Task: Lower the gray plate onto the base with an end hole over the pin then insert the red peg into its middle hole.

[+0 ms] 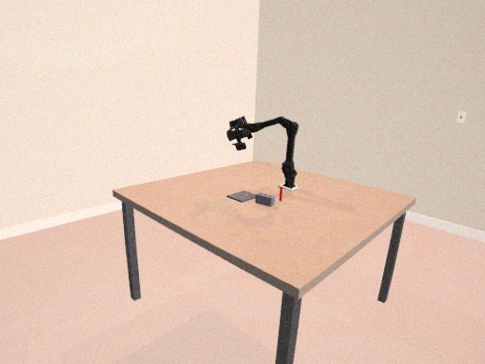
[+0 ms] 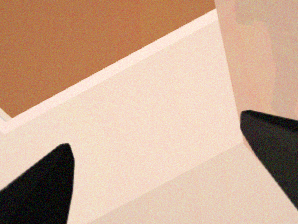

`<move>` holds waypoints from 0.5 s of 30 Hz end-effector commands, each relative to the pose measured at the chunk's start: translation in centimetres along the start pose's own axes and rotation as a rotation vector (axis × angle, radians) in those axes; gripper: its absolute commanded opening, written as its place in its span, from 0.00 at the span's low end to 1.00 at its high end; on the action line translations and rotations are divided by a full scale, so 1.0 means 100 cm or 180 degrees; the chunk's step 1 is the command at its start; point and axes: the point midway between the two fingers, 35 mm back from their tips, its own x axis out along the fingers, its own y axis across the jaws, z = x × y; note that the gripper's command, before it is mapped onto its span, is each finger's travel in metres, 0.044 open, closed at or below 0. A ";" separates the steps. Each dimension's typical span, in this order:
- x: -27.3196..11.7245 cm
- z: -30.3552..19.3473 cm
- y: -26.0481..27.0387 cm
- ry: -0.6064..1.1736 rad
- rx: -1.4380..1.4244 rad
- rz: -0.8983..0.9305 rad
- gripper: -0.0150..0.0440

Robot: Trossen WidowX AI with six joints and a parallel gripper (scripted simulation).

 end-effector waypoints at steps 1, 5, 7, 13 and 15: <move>0.000 0.000 0.000 0.0000 0.0000 0.0000 0.98; 0.039 -0.001 -0.009 -0.0020 0.0275 -0.0256 1.00; 0.070 -0.006 -0.018 -0.0043 0.0473 -0.0501 1.00; 0.150 -0.041 -0.061 -0.0154 0.0879 -0.1398 1.00; 0.171 -0.059 -0.078 -0.0205 0.0940 -0.1739 1.00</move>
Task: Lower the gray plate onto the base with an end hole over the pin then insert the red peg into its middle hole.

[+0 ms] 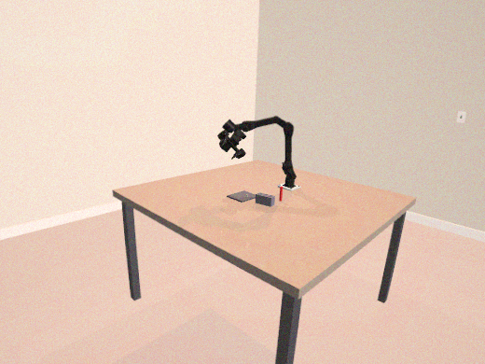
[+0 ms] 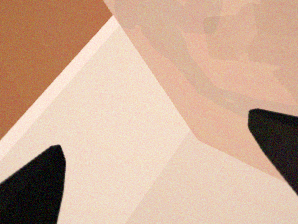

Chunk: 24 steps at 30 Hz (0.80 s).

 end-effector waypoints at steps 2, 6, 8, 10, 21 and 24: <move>0.058 -0.035 -0.029 -0.0211 0.0145 -0.0781 1.00; 0.092 -0.072 -0.064 -0.0456 0.0081 -0.1477 1.00; 0.103 -0.092 -0.084 -0.0600 -0.0016 -0.1822 1.00; 0.108 -0.112 -0.104 -0.0757 -0.0157 -0.2158 1.00; 0.101 -0.182 -0.169 -0.1422 -0.1082 -0.3232 1.00; 0.101 -0.182 -0.169 -0.1422 -0.1082 -0.3232 1.00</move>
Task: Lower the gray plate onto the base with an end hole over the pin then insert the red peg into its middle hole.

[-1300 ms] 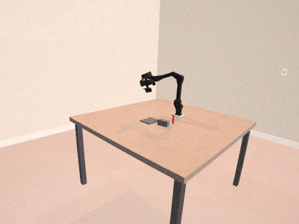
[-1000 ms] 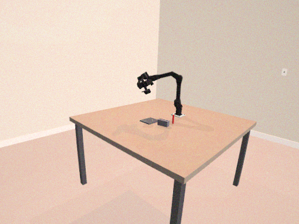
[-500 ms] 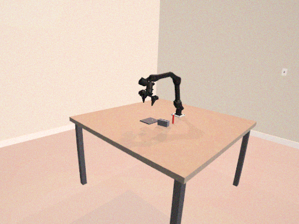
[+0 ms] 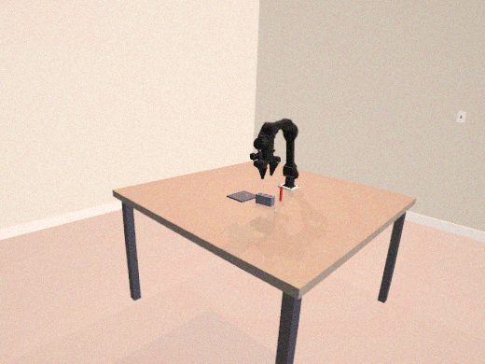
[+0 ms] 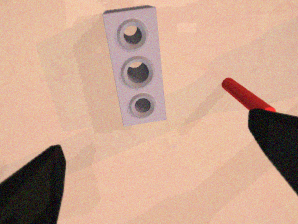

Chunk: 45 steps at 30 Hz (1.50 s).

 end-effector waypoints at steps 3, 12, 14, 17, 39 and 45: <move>0.008 0.004 0.000 -0.0071 0.0032 -0.0046 1.00; 0.066 0.005 -0.001 -0.0070 0.0032 -0.0046 1.00; 0.067 0.004 0.000 -0.0070 0.0032 -0.0046 1.00; 0.079 0.004 0.000 -0.0069 0.0032 -0.0046 1.00; 0.109 0.004 0.001 -0.0069 0.0032 -0.0045 1.00; 0.118 0.004 0.001 -0.0069 0.0032 -0.0045 1.00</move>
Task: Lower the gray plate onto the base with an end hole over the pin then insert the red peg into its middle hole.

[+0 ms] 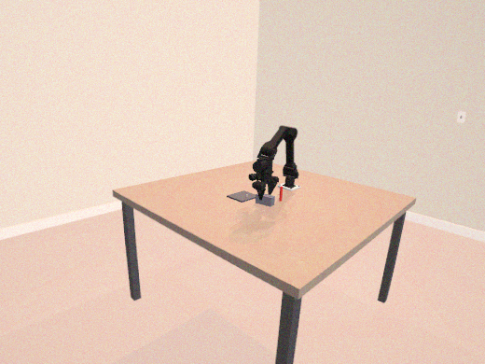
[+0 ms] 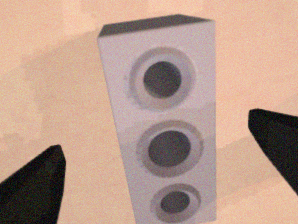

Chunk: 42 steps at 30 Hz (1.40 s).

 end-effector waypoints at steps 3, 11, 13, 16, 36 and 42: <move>0.013 0.001 -0.002 -0.0017 0.0012 -0.0031 1.00; 0.025 0.001 -0.003 -0.0017 0.0012 -0.0032 1.00; 0.027 0.001 -0.003 -0.0016 0.0012 -0.0032 1.00; 0.028 0.001 -0.003 -0.0016 0.0012 -0.0032 0.91; 0.026 0.002 0.002 -0.0035 -0.0104 0.0038 0.25; 0.010 0.003 0.007 -0.0041 -0.0131 0.0055 0.25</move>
